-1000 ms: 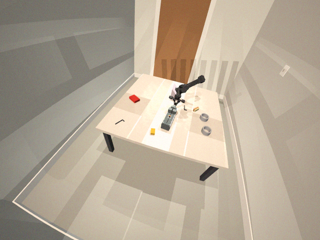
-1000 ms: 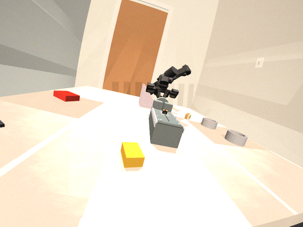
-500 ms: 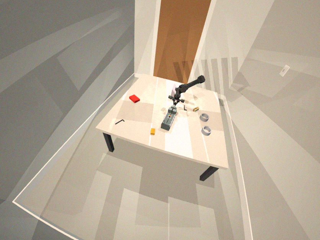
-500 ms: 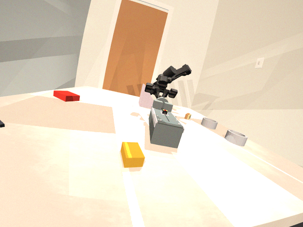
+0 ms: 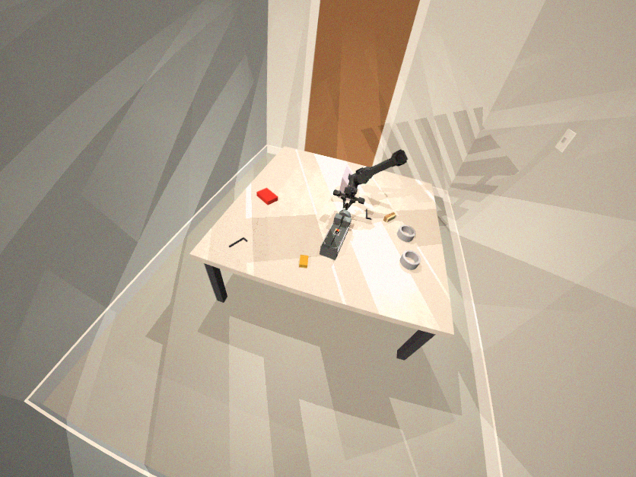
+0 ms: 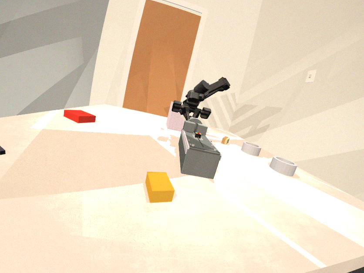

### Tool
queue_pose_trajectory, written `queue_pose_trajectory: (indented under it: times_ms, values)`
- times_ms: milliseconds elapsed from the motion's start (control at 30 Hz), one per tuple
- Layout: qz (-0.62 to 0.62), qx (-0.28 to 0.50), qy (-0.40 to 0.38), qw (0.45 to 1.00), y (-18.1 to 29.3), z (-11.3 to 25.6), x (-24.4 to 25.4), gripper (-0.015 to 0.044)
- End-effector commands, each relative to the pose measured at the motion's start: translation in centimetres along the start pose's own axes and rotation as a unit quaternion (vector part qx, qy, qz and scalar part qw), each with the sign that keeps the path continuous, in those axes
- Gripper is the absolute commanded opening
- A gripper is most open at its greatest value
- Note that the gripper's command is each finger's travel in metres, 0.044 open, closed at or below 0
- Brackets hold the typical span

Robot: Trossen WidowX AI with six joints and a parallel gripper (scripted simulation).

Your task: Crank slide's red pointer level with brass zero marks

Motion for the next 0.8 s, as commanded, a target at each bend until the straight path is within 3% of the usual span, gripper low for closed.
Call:
queue_pose_trajectory:
  times_ms: [0,767]
  values:
    - [-0.005,-0.001,0.011,1.0,0.13,-0.28,-0.75,0.0]
    - [-0.005,-0.001,0.011,1.0,0.66,-0.96,-1.4,0.0]
Point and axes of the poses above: the point midway between the two fingers, 35 mm back from their tips, its own z axis back along the fingers, its own x axis across the jaws, y = z × x, the point moved 6 cm from there along z, back along the fingers, and after that the axes turned 12 degrees about -z, right-handed, at the moved point
